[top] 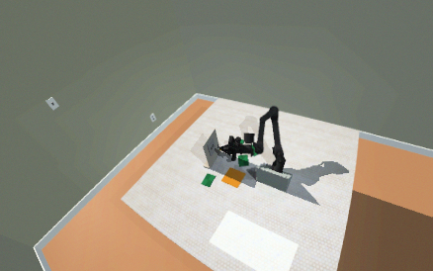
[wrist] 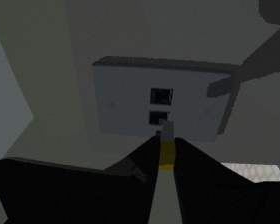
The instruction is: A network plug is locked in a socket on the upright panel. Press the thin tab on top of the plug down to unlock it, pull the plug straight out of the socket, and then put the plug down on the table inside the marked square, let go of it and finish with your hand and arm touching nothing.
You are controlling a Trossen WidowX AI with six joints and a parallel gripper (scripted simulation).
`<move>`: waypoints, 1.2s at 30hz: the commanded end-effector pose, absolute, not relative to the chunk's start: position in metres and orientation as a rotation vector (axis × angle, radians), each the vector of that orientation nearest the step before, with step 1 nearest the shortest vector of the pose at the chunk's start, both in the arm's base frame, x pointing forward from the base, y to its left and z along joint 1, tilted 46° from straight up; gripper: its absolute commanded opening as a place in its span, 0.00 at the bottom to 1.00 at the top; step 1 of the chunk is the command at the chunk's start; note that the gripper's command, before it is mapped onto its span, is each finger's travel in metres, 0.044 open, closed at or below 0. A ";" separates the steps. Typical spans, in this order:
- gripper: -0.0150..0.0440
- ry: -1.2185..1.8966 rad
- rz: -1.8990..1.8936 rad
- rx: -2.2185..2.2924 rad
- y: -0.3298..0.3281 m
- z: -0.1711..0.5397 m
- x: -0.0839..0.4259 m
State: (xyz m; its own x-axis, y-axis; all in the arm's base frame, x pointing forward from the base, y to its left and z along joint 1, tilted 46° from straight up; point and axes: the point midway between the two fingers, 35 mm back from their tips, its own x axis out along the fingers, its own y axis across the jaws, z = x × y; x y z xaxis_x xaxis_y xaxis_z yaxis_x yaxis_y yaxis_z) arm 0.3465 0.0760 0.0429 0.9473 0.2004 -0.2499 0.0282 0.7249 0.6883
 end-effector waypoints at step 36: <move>0.25 0.320 0.096 0.758 0.082 0.046 0.326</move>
